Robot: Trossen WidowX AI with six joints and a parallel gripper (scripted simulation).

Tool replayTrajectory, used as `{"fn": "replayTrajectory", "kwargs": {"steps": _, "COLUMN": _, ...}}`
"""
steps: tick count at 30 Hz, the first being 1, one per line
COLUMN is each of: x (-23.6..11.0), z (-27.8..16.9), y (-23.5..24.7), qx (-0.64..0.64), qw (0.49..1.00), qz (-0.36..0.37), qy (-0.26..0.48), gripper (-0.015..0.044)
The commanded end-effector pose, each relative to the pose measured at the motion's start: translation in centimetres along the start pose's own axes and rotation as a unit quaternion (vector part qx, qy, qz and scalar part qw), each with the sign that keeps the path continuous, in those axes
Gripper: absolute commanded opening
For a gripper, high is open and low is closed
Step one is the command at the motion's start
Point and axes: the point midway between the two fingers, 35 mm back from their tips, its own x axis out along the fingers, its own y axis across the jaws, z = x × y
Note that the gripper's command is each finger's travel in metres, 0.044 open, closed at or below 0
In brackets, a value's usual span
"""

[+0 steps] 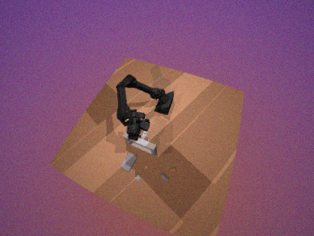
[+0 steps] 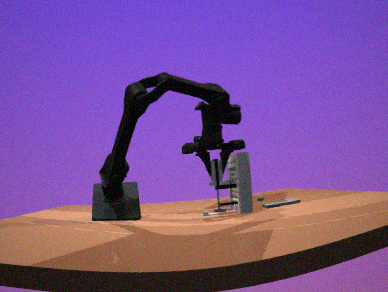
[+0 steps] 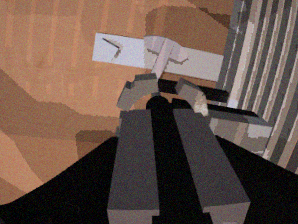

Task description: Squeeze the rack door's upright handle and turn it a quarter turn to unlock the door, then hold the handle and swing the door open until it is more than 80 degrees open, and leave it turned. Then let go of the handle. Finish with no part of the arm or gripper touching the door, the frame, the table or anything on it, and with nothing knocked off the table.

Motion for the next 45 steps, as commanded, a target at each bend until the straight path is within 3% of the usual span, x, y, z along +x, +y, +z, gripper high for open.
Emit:
{"fn": "replayTrajectory", "kwargs": {"steps": 1, "x": 0.0, "z": 0.0, "y": 0.0, "qx": -0.002, "qw": 1.000, "qz": 0.001, "qy": -0.001, "gripper": 0.0102}}
{"fn": "replayTrajectory", "kwargs": {"steps": 12, "x": 0.0, "z": 0.0, "y": 0.0, "qx": -0.002, "qw": 1.000, "qz": 0.001, "qy": -0.001, "gripper": 0.0028}}
{"fn": "replayTrajectory", "kwargs": {"steps": 45, "x": 0.0, "z": 2.0, "y": 2.4, "qx": 0.257, "qw": 0.966, "qz": 0.002, "qy": -0.001, "gripper": 0.0027}}
